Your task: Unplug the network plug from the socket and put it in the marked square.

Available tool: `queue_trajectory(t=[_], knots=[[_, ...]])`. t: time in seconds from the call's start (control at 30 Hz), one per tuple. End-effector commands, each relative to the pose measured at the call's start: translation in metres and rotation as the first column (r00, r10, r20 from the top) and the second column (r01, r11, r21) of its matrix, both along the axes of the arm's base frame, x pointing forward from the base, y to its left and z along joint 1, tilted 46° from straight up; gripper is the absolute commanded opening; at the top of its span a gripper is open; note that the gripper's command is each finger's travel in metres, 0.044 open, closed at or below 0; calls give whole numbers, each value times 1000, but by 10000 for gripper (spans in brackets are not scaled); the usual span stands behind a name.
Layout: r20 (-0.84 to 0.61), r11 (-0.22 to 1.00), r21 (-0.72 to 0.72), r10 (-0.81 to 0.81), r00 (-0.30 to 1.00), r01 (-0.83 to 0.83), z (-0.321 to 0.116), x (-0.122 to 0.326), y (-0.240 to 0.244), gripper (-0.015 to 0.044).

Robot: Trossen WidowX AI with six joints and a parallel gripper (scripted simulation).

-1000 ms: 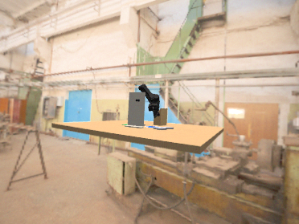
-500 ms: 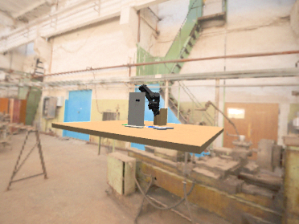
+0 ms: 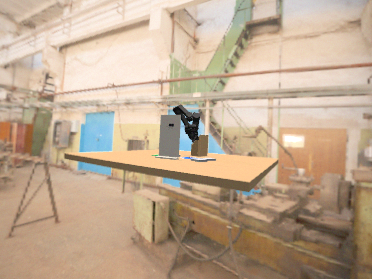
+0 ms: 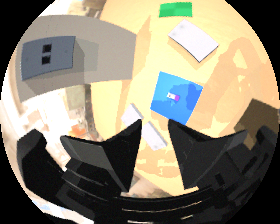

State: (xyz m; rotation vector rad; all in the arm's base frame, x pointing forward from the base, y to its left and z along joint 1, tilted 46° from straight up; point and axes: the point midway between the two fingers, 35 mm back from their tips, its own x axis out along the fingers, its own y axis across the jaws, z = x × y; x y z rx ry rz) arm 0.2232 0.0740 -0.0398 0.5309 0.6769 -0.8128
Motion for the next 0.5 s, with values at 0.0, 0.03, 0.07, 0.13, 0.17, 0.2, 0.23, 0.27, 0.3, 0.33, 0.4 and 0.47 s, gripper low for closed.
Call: queue_trajectory(t=[0.0,0.03,0.07,0.13,0.17,0.2,0.23,0.27,0.3,0.33,0.4,0.47], knots=[[11,1000,12,-1,1000,1,10,5,14,156],[12,1000,13,-1,1000,1,12,6,16,156],[12,1000,13,-1,1000,1,14,6,19,156],[12,1000,14,-1,1000,1,19,7,24,156],[13,1000,14,-1,1000,1,21,7,27,156],[13,1000,14,-1,1000,1,24,7,29,156],[13,1000,14,-1,1000,1,26,7,32,156],[14,1000,15,-1,1000,1,29,7,34,156],[13,1000,15,1,1000,-1,31,7,37,156],[12,1000,15,2,1000,-2,34,7,39,156],[11,1000,15,5,1000,-5,39,7,44,156],[11,1000,14,7,1000,-7,44,6,49,156]])
